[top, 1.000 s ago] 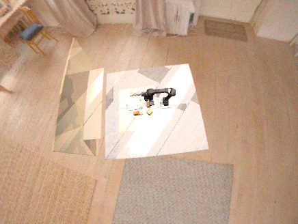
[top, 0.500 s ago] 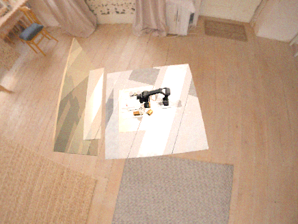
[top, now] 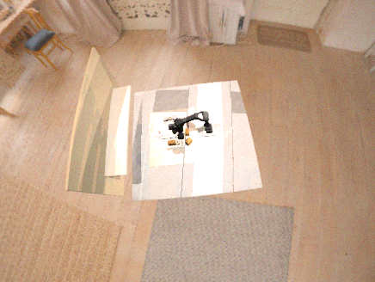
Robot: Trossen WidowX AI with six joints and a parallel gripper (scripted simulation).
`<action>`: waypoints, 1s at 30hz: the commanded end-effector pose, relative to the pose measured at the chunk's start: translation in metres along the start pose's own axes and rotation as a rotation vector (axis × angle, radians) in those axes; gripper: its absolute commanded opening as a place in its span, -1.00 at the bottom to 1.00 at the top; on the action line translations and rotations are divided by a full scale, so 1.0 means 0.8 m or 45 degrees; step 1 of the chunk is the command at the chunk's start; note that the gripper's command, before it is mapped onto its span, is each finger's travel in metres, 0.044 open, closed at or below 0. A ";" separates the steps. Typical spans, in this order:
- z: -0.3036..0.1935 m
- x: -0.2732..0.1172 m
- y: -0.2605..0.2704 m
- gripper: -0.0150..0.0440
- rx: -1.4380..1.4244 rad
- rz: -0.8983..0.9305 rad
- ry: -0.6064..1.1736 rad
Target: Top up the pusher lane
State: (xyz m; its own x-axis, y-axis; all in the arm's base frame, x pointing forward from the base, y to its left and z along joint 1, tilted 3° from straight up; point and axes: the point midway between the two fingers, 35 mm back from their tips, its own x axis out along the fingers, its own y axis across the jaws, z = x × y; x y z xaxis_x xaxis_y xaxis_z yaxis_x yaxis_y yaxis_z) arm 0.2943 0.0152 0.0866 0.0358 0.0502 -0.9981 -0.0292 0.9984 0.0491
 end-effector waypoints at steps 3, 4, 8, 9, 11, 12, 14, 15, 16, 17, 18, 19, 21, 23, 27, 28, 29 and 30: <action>0.000 0.019 0.002 -0.49 0.003 0.004 0.003; 0.000 0.023 0.002 -0.49 0.003 0.004 0.003; 0.000 0.026 0.002 -0.49 0.003 0.004 0.003; 0.000 0.026 0.002 -0.49 0.003 0.004 0.003; 0.001 0.026 0.002 -0.49 0.003 0.004 0.003; 0.002 0.026 0.002 -0.49 0.003 0.004 0.003; 0.003 0.026 0.002 -0.49 0.003 0.004 0.003; 0.004 0.026 0.002 -0.49 0.003 0.004 0.003; 0.004 0.026 0.002 -0.49 0.003 0.004 0.003; 0.005 0.026 0.002 -0.49 0.003 0.004 0.003; 0.005 0.026 0.002 -0.49 0.003 0.004 0.003; 0.006 0.026 0.002 -0.49 0.003 0.004 0.002; 0.007 0.026 0.002 -0.49 0.003 0.004 0.002; 0.008 0.026 0.002 -0.49 0.003 0.004 0.002; 0.011 0.026 0.002 -0.49 0.003 0.004 0.002; 0.011 0.026 0.002 -0.49 0.003 0.004 0.002; 0.012 0.026 0.002 -0.49 0.003 0.004 0.002; 0.012 0.026 0.002 -0.49 0.003 0.004 0.002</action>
State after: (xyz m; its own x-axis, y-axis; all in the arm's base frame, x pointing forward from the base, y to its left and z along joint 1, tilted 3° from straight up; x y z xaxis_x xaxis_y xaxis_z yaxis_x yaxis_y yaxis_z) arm 0.3015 0.0171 0.0650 0.0264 0.0501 -0.9984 -0.0299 0.9983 0.0493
